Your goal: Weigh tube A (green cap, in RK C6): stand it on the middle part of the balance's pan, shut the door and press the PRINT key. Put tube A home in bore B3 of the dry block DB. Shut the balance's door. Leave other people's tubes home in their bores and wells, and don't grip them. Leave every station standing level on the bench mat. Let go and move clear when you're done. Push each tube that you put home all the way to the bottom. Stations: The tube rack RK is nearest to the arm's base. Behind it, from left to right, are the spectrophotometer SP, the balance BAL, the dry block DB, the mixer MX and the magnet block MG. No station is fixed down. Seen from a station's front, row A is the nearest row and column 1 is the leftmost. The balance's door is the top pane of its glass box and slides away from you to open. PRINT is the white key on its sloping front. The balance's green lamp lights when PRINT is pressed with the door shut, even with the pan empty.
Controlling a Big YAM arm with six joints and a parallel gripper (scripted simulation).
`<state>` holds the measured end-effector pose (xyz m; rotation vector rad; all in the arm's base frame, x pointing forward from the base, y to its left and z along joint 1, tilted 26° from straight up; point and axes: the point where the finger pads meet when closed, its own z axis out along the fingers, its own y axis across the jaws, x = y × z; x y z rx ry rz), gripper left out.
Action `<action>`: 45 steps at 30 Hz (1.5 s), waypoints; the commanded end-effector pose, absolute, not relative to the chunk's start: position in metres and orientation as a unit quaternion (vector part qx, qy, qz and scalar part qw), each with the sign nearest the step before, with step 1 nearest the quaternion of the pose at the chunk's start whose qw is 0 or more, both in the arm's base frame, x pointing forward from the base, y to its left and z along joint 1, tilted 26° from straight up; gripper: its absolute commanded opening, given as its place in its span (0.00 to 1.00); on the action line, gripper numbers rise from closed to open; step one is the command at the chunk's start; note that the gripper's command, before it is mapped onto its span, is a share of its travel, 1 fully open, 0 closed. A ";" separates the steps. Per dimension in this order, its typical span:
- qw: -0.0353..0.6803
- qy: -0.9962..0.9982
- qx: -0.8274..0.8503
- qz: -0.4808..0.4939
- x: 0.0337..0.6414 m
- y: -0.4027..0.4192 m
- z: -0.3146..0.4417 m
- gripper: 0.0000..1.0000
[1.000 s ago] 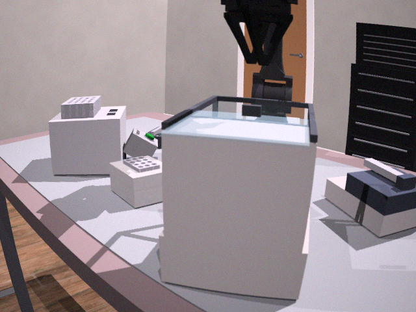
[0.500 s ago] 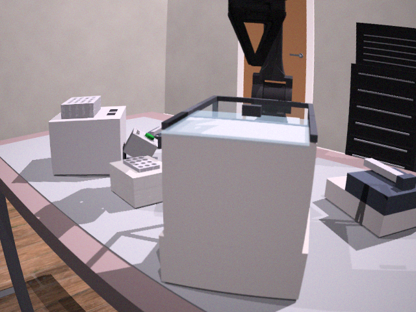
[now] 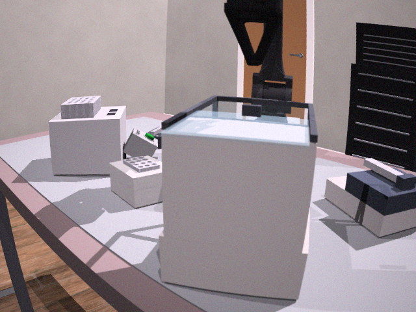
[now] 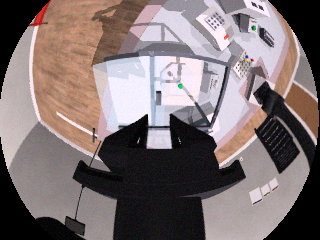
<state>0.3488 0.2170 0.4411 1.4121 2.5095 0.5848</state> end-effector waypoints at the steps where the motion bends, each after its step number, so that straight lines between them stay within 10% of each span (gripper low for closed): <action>1: 0.113 0.837 0.488 0.220 0.354 0.217 0.468 0.30; 45: 0.102 0.842 0.490 0.199 0.361 0.222 0.428 0.30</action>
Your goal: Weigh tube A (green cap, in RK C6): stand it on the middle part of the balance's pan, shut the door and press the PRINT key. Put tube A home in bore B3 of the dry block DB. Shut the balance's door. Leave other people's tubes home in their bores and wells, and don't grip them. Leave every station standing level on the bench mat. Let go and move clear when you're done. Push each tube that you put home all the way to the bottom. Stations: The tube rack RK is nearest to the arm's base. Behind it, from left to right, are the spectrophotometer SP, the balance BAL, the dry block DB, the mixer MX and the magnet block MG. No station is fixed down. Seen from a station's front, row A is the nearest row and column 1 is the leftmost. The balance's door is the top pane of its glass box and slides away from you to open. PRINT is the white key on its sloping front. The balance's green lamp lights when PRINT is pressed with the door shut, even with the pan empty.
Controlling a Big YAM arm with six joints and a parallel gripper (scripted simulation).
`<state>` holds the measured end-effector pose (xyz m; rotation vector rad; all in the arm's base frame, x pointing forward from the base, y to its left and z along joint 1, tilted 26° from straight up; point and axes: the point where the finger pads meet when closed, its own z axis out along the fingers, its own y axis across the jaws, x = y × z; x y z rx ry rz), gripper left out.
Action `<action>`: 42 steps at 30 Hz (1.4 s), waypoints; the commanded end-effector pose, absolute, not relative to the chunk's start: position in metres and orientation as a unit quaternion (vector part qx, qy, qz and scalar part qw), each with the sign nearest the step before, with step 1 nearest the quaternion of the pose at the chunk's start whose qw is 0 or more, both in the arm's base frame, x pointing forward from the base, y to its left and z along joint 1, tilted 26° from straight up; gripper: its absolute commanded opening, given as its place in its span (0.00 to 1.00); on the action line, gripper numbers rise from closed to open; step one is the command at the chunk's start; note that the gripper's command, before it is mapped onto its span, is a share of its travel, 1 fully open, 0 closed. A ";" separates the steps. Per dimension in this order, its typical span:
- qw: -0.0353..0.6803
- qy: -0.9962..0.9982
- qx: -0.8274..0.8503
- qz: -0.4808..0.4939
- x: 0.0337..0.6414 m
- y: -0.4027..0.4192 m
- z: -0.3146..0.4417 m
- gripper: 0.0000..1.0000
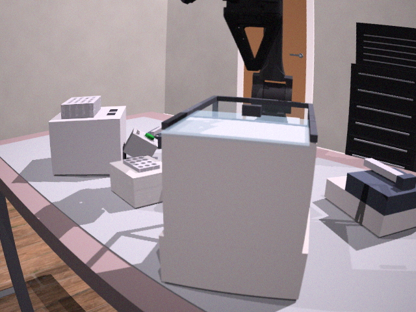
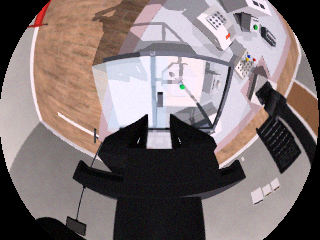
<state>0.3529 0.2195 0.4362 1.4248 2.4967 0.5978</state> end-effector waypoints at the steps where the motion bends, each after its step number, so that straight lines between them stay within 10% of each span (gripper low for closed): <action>1: 0.102 0.842 0.490 0.199 0.362 0.223 0.426 0.30; 42: 0.111 0.842 0.482 0.216 0.373 0.232 0.407 0.30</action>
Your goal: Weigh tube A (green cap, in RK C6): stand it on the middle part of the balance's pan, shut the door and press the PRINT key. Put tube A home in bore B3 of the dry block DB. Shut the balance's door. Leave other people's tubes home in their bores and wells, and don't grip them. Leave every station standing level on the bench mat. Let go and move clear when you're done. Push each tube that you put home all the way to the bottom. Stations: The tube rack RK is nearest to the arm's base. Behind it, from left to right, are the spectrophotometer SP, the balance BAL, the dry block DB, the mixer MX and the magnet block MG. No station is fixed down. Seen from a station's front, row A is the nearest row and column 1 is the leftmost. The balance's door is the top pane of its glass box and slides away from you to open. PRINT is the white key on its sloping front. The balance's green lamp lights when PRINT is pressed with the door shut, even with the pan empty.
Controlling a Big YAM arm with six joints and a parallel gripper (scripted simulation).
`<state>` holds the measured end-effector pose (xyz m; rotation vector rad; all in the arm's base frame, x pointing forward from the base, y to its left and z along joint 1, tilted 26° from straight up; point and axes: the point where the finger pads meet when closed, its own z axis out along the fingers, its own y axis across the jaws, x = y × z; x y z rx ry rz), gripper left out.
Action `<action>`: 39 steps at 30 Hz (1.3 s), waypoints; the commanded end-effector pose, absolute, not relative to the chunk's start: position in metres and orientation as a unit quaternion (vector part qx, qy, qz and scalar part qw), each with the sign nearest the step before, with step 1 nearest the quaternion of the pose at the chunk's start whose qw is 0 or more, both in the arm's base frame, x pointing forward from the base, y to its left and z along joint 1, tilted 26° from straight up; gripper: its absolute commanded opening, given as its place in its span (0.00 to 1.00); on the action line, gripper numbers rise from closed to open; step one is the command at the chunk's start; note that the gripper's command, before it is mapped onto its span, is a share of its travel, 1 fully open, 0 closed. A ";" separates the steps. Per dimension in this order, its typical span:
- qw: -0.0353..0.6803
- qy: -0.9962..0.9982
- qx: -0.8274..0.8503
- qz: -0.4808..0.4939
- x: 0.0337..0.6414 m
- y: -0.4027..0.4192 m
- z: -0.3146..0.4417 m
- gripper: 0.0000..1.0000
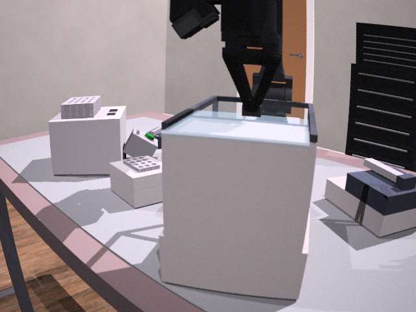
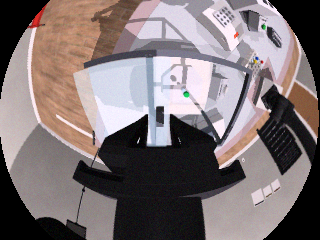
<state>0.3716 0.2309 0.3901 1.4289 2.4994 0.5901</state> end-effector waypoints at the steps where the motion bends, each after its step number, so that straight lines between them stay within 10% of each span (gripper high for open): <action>1: 0.111 0.842 0.482 0.216 0.373 0.232 0.407 0.30; 35: 0.111 0.842 0.482 0.216 0.373 0.232 0.407 0.30; 36: 0.111 0.842 0.482 0.216 0.373 0.232 0.407 0.06; 39: 0.111 0.842 0.482 0.216 0.373 0.232 0.407 0.06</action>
